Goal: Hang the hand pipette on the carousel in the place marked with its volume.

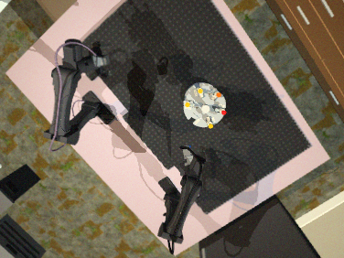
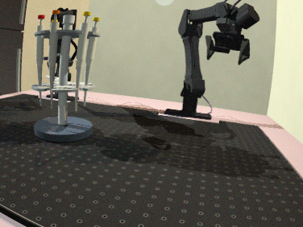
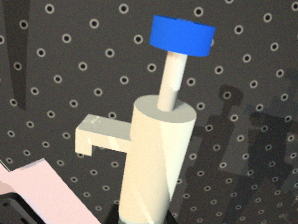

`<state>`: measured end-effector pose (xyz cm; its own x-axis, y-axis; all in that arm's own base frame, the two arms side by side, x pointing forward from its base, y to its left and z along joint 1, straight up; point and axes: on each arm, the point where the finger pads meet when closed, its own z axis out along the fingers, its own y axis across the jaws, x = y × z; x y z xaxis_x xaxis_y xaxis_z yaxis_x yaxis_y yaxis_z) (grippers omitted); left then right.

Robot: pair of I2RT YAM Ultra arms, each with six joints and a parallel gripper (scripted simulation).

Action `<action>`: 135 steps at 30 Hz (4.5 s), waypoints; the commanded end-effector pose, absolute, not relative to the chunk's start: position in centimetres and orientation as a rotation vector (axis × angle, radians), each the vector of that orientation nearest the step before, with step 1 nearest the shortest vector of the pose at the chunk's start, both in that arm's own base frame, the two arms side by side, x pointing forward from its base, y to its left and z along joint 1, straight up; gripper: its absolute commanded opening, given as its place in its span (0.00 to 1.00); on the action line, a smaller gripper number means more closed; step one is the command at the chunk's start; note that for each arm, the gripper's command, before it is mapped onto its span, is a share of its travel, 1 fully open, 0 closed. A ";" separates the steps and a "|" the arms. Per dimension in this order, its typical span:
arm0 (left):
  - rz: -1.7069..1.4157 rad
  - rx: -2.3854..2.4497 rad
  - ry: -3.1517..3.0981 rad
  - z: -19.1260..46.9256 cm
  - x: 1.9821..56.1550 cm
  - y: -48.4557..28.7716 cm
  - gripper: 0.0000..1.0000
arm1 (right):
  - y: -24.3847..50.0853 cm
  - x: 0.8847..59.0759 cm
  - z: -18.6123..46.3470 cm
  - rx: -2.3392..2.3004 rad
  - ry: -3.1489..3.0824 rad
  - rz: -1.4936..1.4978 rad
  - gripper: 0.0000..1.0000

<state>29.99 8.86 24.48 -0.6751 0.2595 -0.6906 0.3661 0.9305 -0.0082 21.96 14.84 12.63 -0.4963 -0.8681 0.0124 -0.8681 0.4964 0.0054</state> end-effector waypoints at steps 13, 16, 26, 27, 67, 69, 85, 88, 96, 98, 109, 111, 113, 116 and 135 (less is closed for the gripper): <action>-0.176 0.449 2.313 25.3 30.4 9.1 1.00 | 19.2 19.1 14.3 1.562 -2.766 -0.017 0.12; -0.176 0.449 2.313 25.3 30.4 9.1 1.00 | 19.6 19.0 14.0 1.558 -2.758 -0.009 0.12; -0.176 0.449 2.313 25.3 30.4 9.1 1.00 | 22.3 17.0 13.5 1.547 -2.737 -0.004 0.12; -0.176 0.449 2.313 25.3 30.4 9.1 1.00 | 22.6 16.7 13.5 1.546 -2.737 -0.003 0.12; -0.176 0.449 2.313 25.3 30.4 9.1 1.00 | 27.2 20.5 13.5 1.051 -2.965 0.004 0.12; -0.176 0.449 2.313 25.3 30.4 9.1 1.00 | 27.6 21.0 13.5 1.051 -2.965 0.003 0.12; -0.176 0.449 2.313 25.3 30.4 9.1 1.00 | 30.3 23.5 14.8 1.118 -3.107 -0.092 0.12; -0.176 0.449 2.313 25.3 30.4 9.1 1.00 | 30.7 24.0 15.6 1.142 -3.205 -0.161 0.12; -0.176 0.449 2.313 25.3 30.4 9.1 1.00 | 31.2 24.6 16.6 1.149 -3.236 -0.196 0.12; -0.176 0.449 2.313 25.3 30.4 9.1 1.00 | 31.0 24.3 16.1 1.167 -3.272 -0.212 0.12; -0.176 0.449 2.313 25.3 30.4 9.1 1.00 | 31.4 24.9 17.4 1.237 -3.425 -0.342 0.12; -0.176 0.449 2.313 25.3 30.4 9.1 1.00 | 31.8 25.4 18.5 1.234 -3.449 -0.374 0.12; -0.176 0.449 2.313 25.3 30.4 9.1 1.00 | 31.9 25.5 18.7 1.234 -3.451 -0.378 0.12; -0.176 0.449 2.313 25.3 30.4 9.1 1.00 | 31.9 25.4 18.6 1.234 -3.451 -0.377 0.12; -0.176 0.449 2.313 25.3 30.4 9.1 1.00 | 32.7 26.5 20.7 1.302 -3.659 -0.592 0.12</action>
